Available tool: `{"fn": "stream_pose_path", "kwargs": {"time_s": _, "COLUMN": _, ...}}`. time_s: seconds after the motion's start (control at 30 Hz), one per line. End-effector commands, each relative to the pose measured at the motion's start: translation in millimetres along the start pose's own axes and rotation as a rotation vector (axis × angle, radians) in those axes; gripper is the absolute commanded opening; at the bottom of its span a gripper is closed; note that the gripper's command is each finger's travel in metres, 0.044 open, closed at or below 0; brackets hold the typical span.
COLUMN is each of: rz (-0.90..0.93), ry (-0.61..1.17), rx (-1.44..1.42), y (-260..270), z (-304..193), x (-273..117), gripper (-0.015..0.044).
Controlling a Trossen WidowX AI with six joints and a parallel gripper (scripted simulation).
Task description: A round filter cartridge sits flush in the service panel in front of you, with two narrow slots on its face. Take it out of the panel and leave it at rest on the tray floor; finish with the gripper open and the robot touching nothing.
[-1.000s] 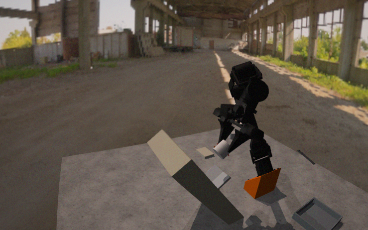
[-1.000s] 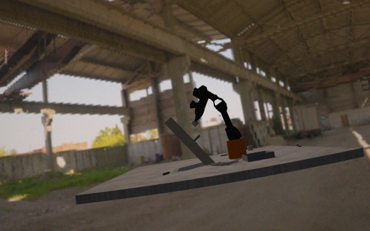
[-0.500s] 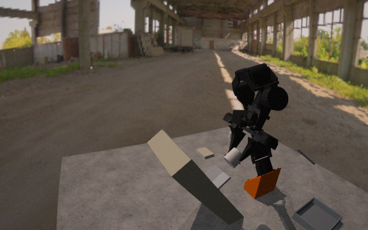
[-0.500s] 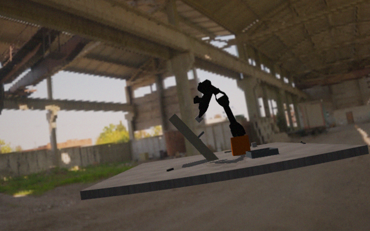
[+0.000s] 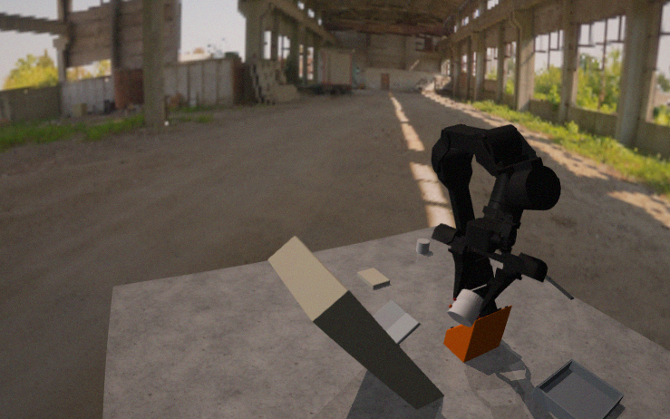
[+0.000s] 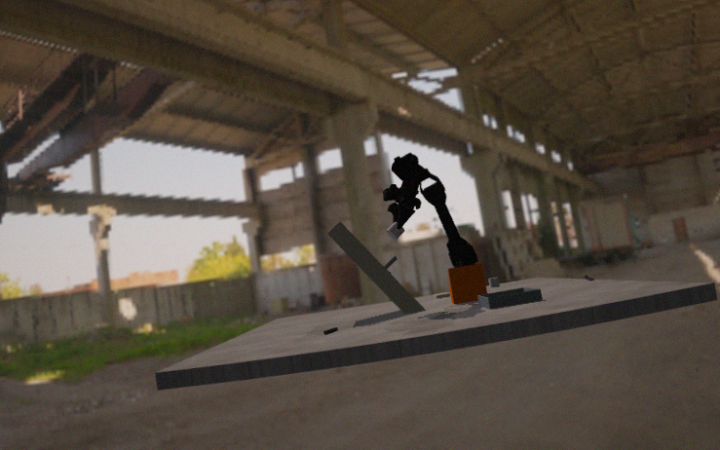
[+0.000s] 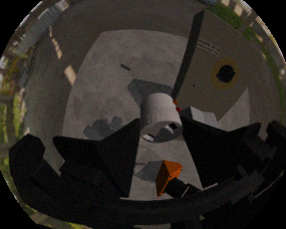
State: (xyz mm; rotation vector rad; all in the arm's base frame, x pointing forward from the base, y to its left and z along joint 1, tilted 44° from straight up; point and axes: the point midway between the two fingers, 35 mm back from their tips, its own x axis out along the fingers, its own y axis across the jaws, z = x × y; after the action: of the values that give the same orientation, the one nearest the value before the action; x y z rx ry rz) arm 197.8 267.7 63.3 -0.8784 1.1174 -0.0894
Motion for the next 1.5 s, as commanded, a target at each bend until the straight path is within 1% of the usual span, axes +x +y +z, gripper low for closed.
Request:
{"fn": "stream_pose_path", "kwargs": {"time_s": 0.0, "rz": 0.1, "ry": 0.011, "rx": -0.183, "y": 37, "z": -16, "x": -2, "gripper": 0.0}}
{"fn": "stream_pose_path", "kwargs": {"time_s": 0.43, "rz": 0.404, "ry": -0.032, "rx": -0.722, "y": 135, "z": -70, "x": -19, "gripper": 0.0}}
{"fn": "stream_pose_path", "kwargs": {"time_s": 0.83, "rz": 0.428, "ry": -0.038, "rx": -0.763, "y": 143, "z": -78, "x": -19, "gripper": 0.0}}
{"fn": "stream_pose_path", "kwargs": {"time_s": 1.17, "rz": 0.538, "ry": -0.046, "rx": -0.949, "y": 182, "z": -146, "x": -5, "gripper": 0.0}}
{"fn": "stream_pose_path", "kwargs": {"time_s": 1.47, "rz": 0.634, "ry": -0.042, "rx": -1.118, "y": 201, "z": -210, "x": 12, "gripper": 0.0}}
